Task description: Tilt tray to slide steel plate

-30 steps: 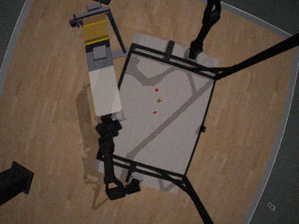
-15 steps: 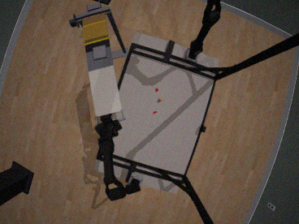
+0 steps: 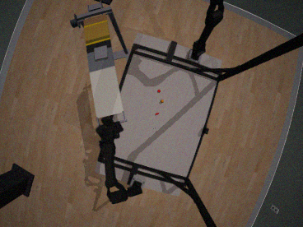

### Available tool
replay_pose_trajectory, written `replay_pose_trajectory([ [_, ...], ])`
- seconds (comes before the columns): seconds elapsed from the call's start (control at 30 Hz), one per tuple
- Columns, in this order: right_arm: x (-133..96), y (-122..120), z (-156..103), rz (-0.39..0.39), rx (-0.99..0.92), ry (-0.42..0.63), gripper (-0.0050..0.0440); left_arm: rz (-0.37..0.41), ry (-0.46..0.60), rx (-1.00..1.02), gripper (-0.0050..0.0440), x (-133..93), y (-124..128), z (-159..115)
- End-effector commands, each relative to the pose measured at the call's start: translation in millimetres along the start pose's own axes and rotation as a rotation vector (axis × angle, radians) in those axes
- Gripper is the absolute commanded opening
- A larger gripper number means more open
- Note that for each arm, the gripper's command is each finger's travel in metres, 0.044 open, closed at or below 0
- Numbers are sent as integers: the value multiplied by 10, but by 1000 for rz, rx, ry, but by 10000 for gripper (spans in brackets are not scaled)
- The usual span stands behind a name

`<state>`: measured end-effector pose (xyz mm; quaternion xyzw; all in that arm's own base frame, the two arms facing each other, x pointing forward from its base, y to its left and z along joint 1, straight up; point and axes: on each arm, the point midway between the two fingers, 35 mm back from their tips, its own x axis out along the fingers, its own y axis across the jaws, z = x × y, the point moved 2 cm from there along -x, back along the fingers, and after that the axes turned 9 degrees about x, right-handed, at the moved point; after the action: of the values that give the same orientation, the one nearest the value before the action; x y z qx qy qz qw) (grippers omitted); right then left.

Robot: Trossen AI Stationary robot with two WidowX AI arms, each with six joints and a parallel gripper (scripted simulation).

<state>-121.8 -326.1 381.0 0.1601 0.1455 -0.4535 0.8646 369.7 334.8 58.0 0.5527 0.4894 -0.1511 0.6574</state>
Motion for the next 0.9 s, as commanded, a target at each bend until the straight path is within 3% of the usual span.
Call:
replay_pose_trajectory([
  [0.0, 0, 3, 1, 2, -2, -1, 440, 27, 7, 0, 0, -145, 112, -25],
  [0.53, 0, 3, 1, 2, -2, -1, 440, 32, 7, 0, 0, -162, 126, -27],
  [0.87, 0, 3, 1, 2, -2, -1, 440, 18, 5, 0, 0, -54, 35, -13],
])
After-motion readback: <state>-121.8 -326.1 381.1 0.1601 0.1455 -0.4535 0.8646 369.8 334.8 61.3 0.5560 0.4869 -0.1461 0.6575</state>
